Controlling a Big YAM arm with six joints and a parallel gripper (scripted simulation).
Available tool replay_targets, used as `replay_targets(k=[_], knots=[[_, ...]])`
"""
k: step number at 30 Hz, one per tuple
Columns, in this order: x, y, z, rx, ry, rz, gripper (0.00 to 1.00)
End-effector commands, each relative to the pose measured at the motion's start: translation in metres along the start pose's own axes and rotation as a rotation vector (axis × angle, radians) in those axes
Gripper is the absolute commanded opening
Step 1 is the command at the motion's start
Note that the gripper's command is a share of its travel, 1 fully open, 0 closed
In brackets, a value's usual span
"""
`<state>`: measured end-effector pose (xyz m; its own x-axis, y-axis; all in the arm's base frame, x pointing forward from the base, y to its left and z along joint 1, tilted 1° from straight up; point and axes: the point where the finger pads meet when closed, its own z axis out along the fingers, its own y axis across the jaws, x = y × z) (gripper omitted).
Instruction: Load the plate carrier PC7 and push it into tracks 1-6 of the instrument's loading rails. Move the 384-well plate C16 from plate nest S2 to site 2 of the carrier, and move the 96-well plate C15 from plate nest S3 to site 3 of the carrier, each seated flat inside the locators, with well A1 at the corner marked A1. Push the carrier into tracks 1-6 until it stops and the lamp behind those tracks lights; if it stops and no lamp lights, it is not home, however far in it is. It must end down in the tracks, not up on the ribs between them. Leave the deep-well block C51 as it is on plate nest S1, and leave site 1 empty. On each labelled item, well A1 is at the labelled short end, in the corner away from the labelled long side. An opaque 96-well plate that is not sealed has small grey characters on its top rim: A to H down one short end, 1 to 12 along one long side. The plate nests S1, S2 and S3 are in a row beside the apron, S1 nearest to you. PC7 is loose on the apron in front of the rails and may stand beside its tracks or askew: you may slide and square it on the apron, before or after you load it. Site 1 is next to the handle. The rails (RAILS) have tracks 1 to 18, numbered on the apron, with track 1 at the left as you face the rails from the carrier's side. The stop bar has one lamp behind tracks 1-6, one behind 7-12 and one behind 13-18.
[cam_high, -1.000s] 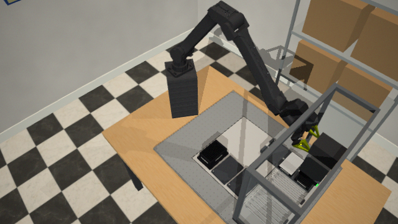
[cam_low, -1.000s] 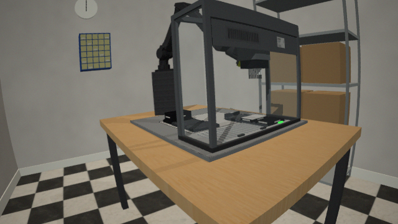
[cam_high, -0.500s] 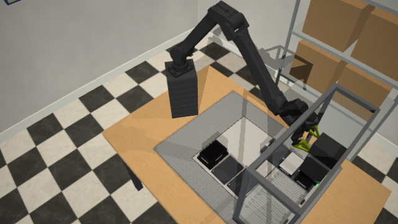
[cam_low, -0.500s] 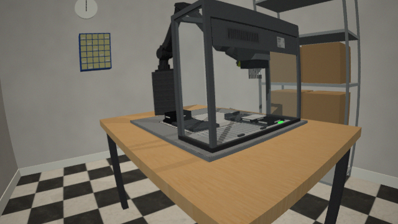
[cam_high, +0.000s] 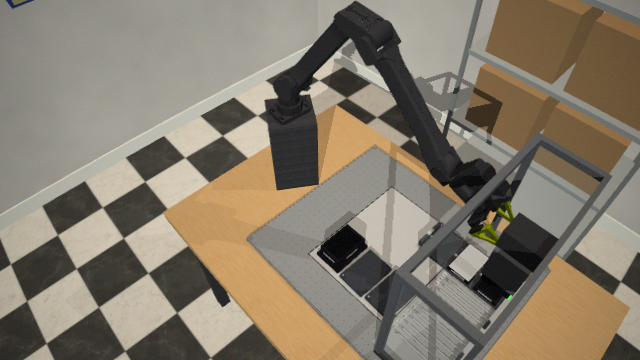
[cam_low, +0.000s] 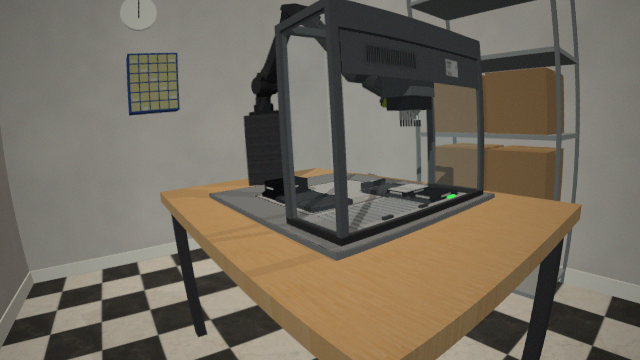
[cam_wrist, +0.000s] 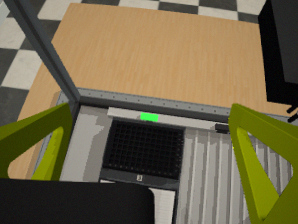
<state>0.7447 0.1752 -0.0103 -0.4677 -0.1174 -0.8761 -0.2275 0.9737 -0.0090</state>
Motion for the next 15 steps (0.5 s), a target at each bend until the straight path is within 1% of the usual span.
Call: replay_targets(k=[1, 13, 14, 15], knots=[[-0.030, 0.001, -0.001, -0.002, -0.050, -0.003, 1.00], [-0.030, 0.001, -0.001, -0.002, -0.050, -0.003, 1.00], [-0.033, 0.008, -0.014, -0.009, -0.065, -0.013, 1.00], [-0.031, 0.011, -0.017, -0.011, -0.064, -0.012, 1.00]])
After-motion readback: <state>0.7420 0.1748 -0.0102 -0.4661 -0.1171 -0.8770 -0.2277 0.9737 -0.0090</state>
